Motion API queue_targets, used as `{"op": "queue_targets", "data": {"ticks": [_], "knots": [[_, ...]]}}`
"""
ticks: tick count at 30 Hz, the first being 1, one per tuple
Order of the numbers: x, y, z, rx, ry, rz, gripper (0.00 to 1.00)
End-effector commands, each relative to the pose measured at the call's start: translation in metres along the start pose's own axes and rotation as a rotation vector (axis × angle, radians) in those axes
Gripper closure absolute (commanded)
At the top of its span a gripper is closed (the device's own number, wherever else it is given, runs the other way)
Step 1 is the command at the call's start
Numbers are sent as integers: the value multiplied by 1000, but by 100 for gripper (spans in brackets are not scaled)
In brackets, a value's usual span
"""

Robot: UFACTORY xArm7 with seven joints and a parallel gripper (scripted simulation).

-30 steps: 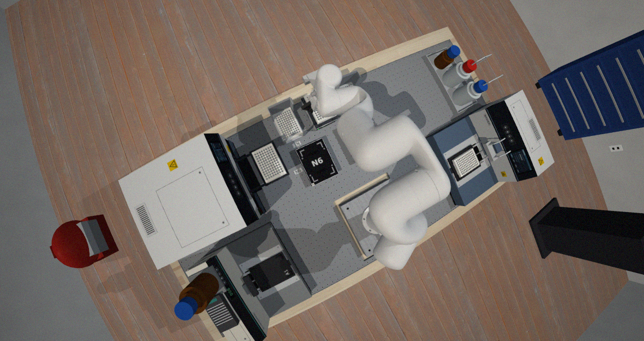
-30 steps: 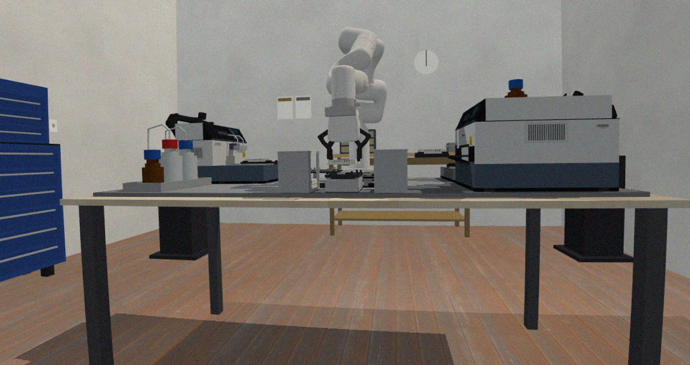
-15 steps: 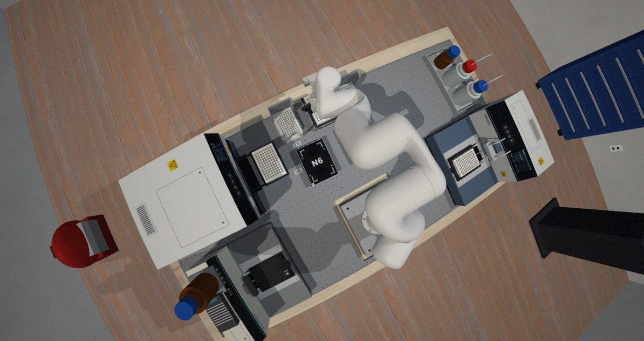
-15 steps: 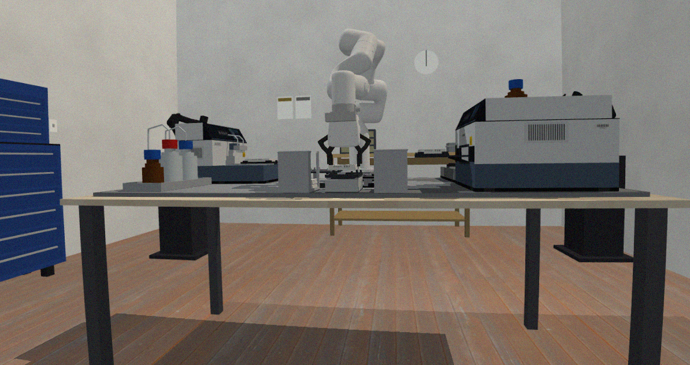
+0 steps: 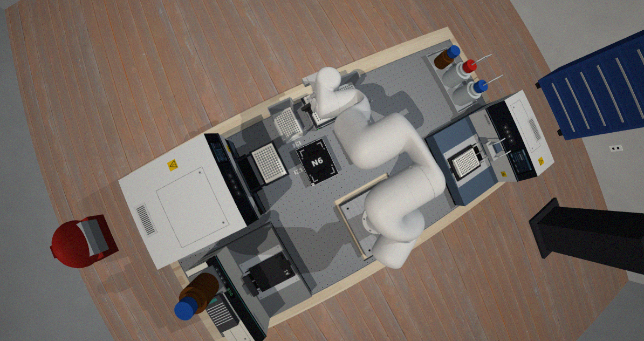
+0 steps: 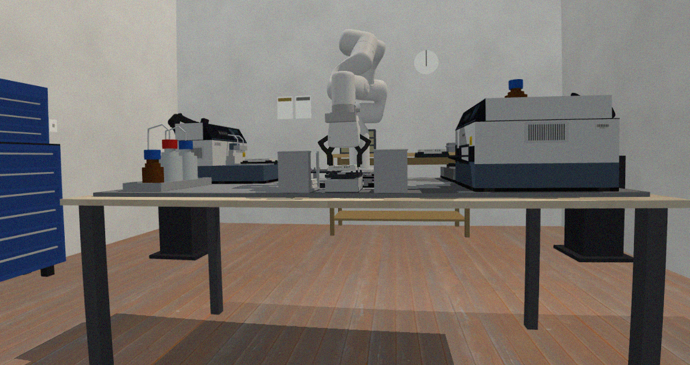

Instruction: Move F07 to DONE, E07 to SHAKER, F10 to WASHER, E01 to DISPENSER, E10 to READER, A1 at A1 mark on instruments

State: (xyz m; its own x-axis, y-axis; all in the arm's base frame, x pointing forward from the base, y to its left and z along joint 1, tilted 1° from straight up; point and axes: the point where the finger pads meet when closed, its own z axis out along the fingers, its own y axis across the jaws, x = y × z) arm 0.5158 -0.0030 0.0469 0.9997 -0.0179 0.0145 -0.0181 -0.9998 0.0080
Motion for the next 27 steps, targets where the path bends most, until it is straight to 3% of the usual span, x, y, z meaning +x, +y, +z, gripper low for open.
{"op": "queue_targets", "data": {"ticks": [1,27], "knots": [[2,0,-2,0,6,0,100],[2,0,0,0,6,0,100]]}}
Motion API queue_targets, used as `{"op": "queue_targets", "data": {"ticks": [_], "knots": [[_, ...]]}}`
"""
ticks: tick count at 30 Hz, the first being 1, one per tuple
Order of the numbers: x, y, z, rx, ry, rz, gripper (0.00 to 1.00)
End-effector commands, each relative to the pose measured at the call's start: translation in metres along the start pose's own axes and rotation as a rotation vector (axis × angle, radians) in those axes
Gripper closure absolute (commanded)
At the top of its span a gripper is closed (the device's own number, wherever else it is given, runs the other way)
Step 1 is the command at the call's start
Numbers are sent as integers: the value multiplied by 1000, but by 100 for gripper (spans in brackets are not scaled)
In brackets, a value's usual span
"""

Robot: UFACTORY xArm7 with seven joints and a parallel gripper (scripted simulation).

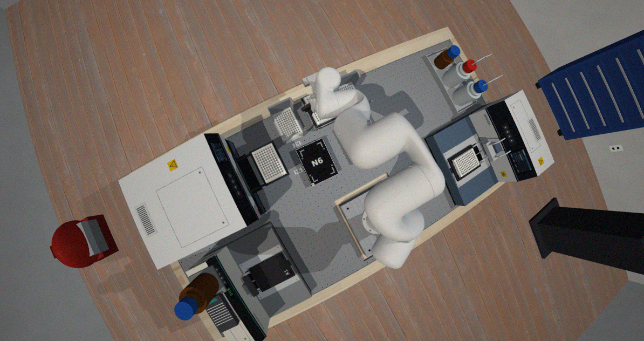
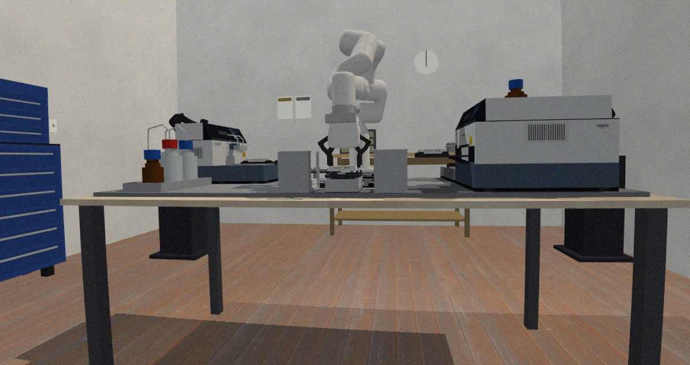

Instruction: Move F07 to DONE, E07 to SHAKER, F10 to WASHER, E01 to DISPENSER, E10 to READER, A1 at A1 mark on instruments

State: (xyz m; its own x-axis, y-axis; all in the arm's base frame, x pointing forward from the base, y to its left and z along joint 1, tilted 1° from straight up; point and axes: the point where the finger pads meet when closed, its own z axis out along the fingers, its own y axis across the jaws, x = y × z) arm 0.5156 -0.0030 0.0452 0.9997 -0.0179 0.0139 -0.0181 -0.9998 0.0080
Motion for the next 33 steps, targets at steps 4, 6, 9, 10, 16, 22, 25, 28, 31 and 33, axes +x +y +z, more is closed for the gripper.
{"op": "queue_targets", "data": {"ticks": [4,6,9,10,16,22,25,28,31,33], "knots": [[2,0,-1,0,7,0,100],[2,0,0,0,7,0,100],[2,0,1,0,7,0,100],[2,0,1,0,7,0,100],[2,0,3,0,7,0,100],[2,0,5,0,7,0,100],[2,0,5,0,7,0,100],[2,0,6,0,7,0,100],[2,0,7,0,7,0,100],[2,0,7,0,7,0,100]]}}
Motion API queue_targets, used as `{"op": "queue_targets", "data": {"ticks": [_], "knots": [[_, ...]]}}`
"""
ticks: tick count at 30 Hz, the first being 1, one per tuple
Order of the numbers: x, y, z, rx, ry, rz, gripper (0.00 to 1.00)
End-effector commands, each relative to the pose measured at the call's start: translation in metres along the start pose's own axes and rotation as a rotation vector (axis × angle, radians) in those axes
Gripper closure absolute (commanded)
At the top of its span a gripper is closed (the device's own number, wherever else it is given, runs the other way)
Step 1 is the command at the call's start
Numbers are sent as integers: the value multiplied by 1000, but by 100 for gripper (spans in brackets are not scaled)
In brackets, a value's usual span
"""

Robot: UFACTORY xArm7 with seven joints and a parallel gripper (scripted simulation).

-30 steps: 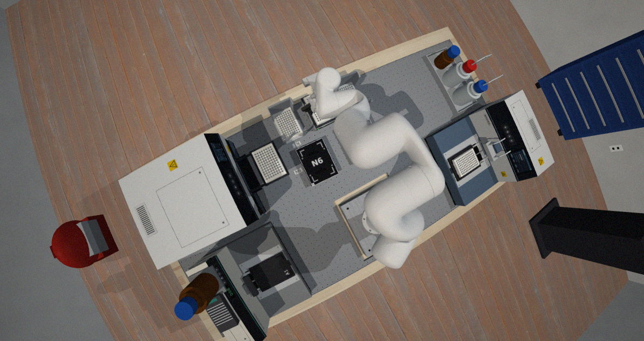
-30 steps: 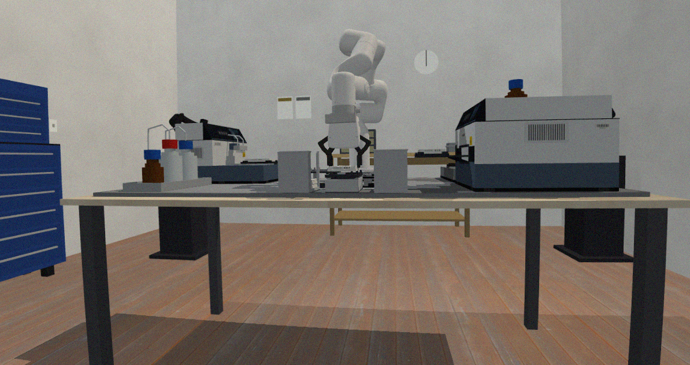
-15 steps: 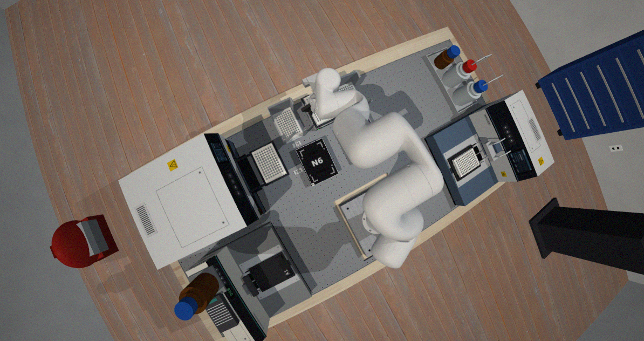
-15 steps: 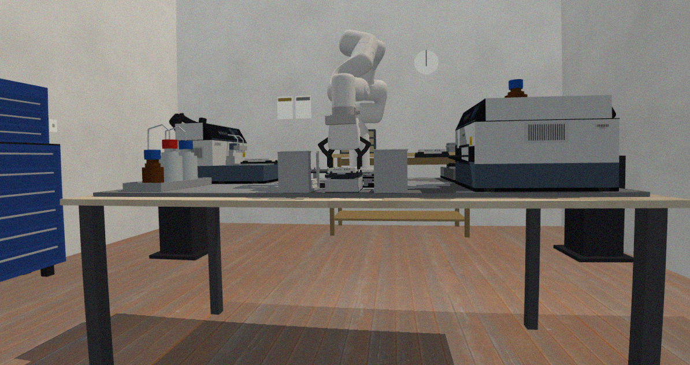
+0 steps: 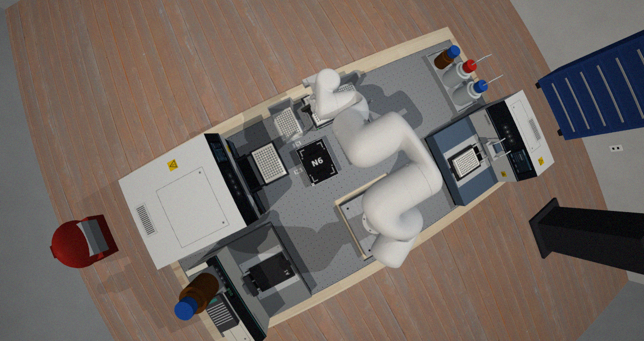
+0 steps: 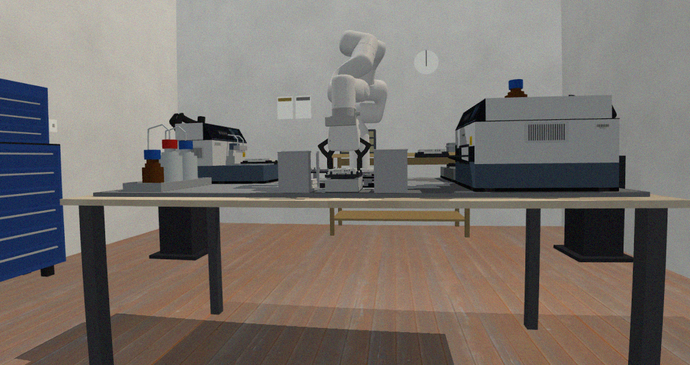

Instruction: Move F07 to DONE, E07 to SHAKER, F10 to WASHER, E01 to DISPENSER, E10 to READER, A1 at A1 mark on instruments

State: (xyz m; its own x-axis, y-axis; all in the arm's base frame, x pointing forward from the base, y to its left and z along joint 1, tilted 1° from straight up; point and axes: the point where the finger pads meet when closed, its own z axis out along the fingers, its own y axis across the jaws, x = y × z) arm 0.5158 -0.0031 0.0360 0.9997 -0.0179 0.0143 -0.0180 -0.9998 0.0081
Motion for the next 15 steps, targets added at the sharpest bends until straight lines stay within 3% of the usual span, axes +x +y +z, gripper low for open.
{"op": "queue_targets", "data": {"ticks": [1,7,8,15], "knots": [[2,0,-2,0,6,0,100],[2,0,-2,0,6,0,100],[2,0,-2,0,6,0,0],[2,0,-2,0,6,0,0]]}}
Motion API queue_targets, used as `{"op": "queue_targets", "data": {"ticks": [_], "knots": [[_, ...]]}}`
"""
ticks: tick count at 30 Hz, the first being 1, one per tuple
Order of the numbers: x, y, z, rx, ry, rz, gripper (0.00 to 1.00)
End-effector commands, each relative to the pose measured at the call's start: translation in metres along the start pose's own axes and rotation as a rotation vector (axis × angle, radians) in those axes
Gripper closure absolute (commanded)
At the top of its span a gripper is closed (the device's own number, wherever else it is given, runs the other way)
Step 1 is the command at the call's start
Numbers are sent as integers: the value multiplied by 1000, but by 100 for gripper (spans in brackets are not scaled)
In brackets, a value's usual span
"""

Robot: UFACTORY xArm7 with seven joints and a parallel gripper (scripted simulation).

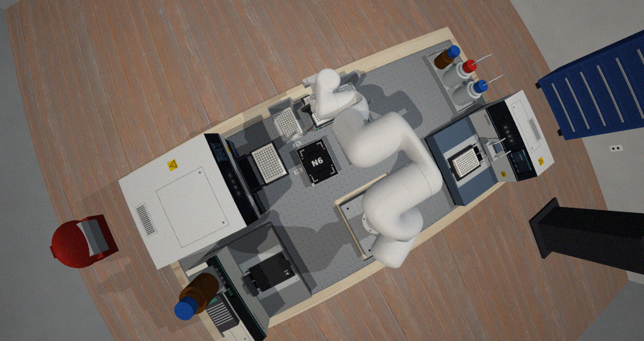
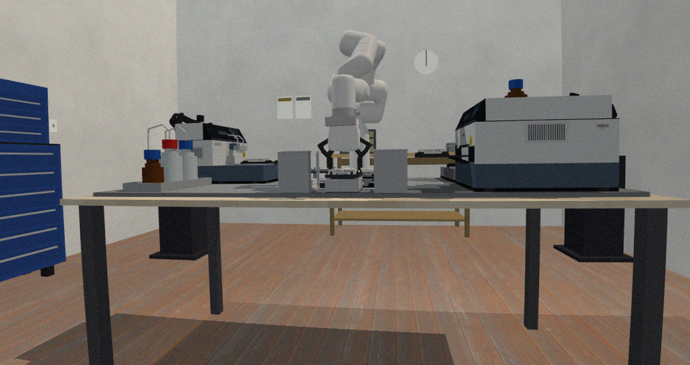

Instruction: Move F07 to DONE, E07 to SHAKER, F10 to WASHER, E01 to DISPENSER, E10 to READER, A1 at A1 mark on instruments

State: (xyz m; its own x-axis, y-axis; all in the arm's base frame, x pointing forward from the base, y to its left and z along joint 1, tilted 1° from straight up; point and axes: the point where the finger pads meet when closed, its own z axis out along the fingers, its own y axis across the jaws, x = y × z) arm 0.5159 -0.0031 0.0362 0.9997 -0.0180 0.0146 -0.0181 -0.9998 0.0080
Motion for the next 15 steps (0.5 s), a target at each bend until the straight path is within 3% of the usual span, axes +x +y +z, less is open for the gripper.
{"op": "queue_targets", "data": {"ticks": [1,15], "knots": [[2,0,-2,0,6,0,0],[2,0,-9,0,6,0,0]]}}
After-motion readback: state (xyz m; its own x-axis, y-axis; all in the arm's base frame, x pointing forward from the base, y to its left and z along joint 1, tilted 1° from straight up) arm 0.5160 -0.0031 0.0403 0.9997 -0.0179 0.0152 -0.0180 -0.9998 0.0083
